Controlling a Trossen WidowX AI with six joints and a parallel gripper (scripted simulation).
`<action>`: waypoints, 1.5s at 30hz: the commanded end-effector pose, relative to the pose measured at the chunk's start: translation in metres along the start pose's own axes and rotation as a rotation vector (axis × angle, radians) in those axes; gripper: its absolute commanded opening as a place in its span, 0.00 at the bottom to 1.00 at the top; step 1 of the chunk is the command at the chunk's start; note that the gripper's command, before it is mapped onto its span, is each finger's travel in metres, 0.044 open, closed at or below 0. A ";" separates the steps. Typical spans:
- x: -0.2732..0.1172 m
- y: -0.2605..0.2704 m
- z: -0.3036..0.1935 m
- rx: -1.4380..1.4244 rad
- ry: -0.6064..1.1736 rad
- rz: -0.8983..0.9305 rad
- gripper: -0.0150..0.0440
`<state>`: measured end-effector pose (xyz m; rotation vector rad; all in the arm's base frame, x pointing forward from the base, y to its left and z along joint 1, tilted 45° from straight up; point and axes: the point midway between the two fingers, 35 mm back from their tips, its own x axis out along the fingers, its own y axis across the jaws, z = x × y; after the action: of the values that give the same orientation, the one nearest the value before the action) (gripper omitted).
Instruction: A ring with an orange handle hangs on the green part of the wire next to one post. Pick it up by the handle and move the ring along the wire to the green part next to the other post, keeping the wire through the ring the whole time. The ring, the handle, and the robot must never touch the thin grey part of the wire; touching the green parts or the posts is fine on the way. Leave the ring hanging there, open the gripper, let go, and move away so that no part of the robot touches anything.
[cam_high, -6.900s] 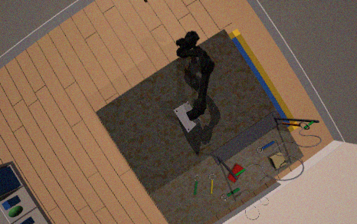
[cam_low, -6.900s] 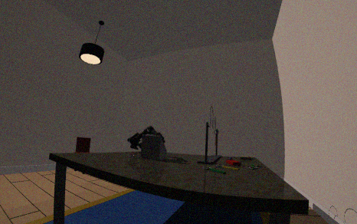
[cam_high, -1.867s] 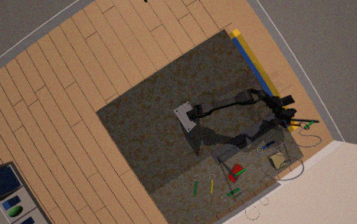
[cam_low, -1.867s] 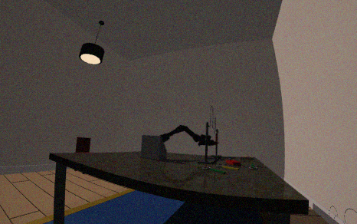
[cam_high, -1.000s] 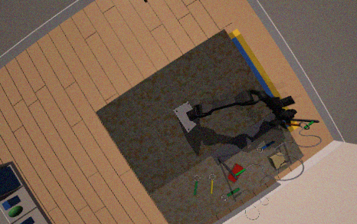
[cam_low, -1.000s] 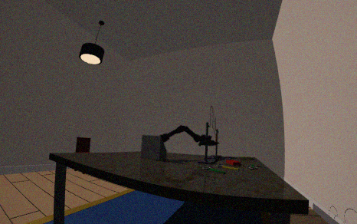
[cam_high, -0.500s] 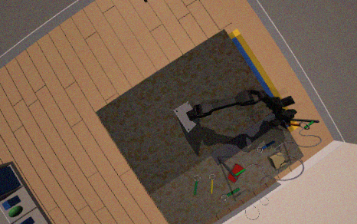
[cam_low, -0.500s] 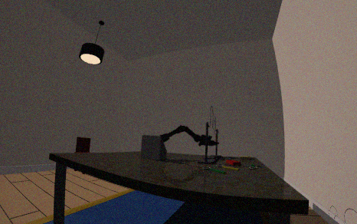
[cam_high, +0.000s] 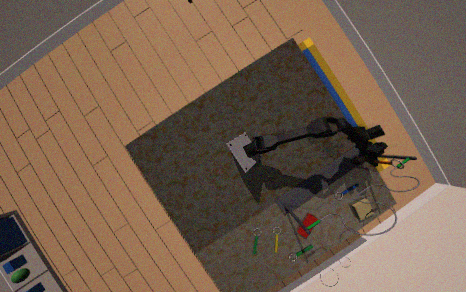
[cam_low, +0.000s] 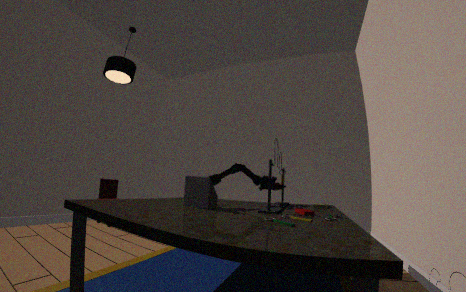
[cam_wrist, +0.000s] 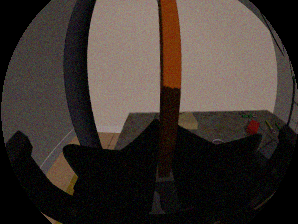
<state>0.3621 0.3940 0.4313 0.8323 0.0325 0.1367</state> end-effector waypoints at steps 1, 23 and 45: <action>0.000 0.000 0.000 0.000 0.000 0.000 0.00; 0.000 -0.002 0.015 -0.003 -0.002 -0.001 0.00; 0.000 -0.002 0.015 -0.003 0.002 -0.001 0.00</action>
<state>0.3641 0.3824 0.4390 0.8316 0.0301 0.1312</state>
